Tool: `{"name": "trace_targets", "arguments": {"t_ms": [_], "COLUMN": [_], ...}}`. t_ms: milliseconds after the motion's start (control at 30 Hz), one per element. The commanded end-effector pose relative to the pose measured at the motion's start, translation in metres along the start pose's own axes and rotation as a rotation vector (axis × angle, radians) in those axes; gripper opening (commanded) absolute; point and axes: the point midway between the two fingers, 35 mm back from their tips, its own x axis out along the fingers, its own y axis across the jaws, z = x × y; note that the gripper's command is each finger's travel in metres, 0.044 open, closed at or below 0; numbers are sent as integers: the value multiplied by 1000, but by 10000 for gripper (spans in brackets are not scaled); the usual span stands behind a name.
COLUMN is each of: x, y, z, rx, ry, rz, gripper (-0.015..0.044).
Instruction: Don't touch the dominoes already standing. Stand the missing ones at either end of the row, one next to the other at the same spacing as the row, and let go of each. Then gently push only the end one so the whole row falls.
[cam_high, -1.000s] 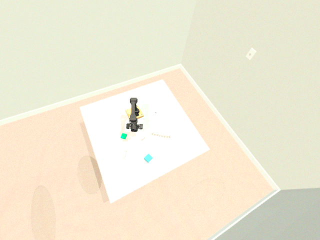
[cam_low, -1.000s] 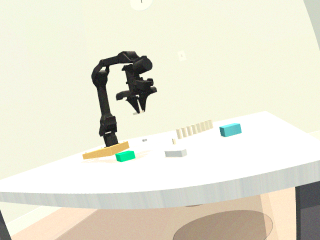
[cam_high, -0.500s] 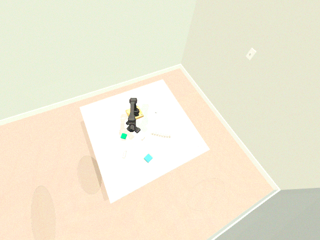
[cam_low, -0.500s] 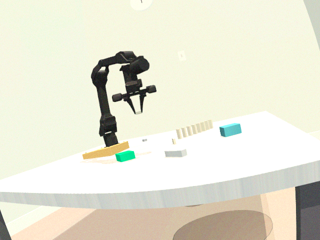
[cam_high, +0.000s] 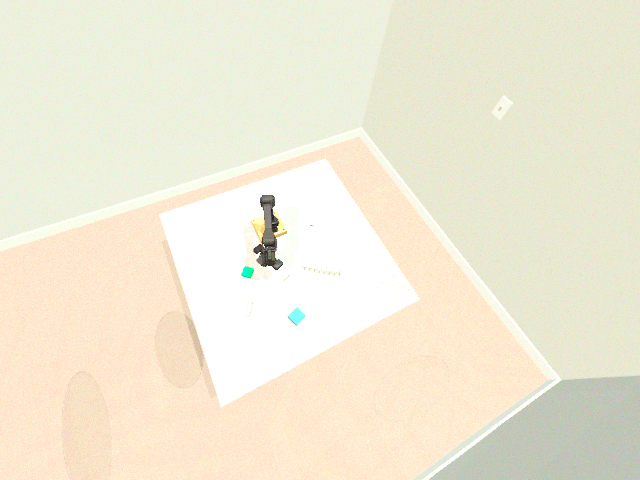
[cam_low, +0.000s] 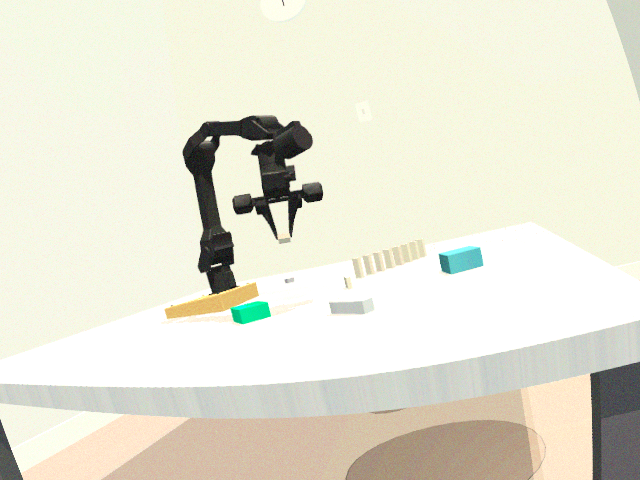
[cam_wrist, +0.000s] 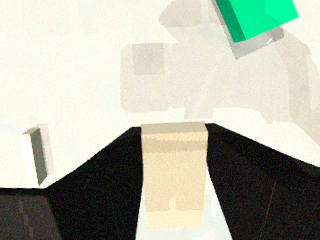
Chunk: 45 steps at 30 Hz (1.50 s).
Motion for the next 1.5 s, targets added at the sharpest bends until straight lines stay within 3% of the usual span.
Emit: {"name": "trace_targets", "arguments": {"t_ms": [0,667,1467], "x": [5,23,12], "y": [5,26,22], "z": [3,5,-21], "rx": [-28,-103,-36], "ry": [-94,-536,-1012], "rz": [-11,-51,-46], "gripper": [107,107,107]}}
